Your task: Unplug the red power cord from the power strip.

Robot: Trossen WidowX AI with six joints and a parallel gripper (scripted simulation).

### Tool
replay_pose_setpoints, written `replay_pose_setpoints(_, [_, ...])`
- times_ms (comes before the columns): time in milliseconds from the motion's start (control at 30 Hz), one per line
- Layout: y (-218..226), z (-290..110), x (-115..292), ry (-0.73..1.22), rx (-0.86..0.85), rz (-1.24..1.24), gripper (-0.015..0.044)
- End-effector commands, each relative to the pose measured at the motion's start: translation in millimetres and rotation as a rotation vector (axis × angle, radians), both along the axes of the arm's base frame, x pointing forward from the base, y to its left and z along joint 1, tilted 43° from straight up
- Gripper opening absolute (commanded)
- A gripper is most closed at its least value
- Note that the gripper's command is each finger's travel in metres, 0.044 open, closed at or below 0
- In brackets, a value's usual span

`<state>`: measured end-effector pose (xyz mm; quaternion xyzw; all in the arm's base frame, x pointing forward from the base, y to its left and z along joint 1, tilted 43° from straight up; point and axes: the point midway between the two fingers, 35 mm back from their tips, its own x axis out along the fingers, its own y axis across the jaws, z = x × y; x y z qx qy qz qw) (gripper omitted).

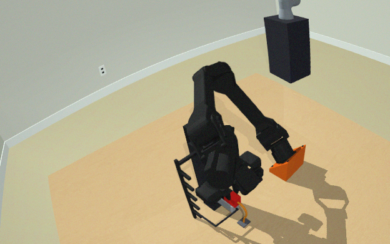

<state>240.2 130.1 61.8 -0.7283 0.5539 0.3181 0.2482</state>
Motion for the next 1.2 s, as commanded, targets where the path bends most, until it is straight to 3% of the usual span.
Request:
replay_pose_setpoints(0, [0,0,0,0.001,-0.001,0.000,0.0048])
replay_pose_setpoints(267, [1,0,0,0.001,-0.001,0.000,0.0000])
replay_pose_setpoints(1100, [30,-23,-6,0.002,0.003,0.004,0.0000])
replay_pose_setpoints(1167, [24,-21,-4,0.002,0.001,0.006,0.0053])
